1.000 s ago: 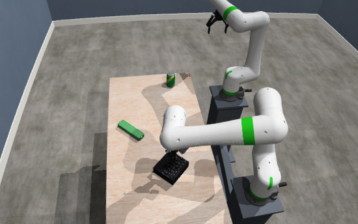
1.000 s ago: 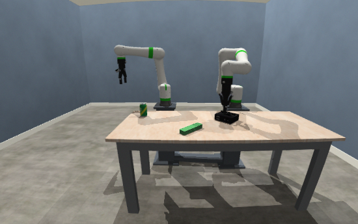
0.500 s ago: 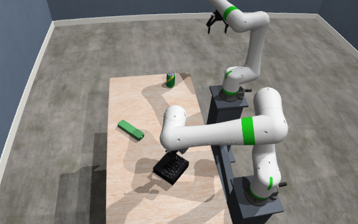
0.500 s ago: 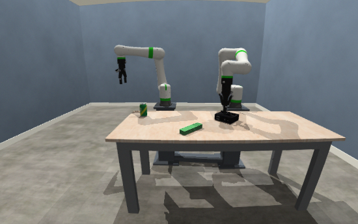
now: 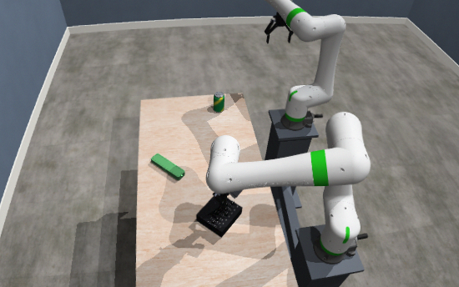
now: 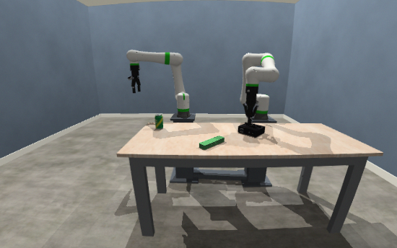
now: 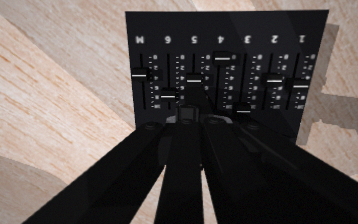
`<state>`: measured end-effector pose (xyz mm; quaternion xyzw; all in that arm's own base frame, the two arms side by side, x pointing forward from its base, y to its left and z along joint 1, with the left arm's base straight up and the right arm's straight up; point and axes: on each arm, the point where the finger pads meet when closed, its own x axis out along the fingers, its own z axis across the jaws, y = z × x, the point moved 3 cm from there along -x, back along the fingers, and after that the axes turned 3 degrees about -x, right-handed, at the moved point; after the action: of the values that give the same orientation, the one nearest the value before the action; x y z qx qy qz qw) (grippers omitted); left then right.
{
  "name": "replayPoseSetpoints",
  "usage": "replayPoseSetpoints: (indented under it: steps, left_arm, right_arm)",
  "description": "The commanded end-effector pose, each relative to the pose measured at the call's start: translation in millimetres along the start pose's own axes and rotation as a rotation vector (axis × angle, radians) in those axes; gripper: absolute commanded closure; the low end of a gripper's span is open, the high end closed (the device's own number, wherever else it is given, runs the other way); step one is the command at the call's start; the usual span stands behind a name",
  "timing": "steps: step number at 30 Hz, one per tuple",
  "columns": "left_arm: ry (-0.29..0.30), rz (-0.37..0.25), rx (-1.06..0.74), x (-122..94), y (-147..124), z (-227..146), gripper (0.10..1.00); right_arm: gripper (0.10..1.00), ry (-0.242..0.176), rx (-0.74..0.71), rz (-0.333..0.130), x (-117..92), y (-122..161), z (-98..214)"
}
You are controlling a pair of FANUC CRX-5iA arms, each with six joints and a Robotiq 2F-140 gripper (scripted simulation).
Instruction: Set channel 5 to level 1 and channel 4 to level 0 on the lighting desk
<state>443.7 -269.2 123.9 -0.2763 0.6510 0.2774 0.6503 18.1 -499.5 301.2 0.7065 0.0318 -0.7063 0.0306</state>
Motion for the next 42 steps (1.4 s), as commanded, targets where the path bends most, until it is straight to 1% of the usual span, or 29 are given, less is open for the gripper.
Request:
replayPoseSetpoints:
  steps: [1,22,42]
  left_arm:
    - [0.000,-0.002,0.000,-0.8,1.0,0.1,0.999]
    - [0.000,-0.002,0.000,-0.8,11.7,0.7,0.999]
    - [0.000,-0.002,0.000,-0.8,14.7,0.8,0.999]
  right_arm:
    - [0.098,0.000,0.000,0.002,-0.8,0.2,0.1]
    - [0.098,0.000,0.000,0.002,-0.8,0.2,0.1]
    - [0.098,0.000,0.000,0.002,-0.8,0.2,0.1]
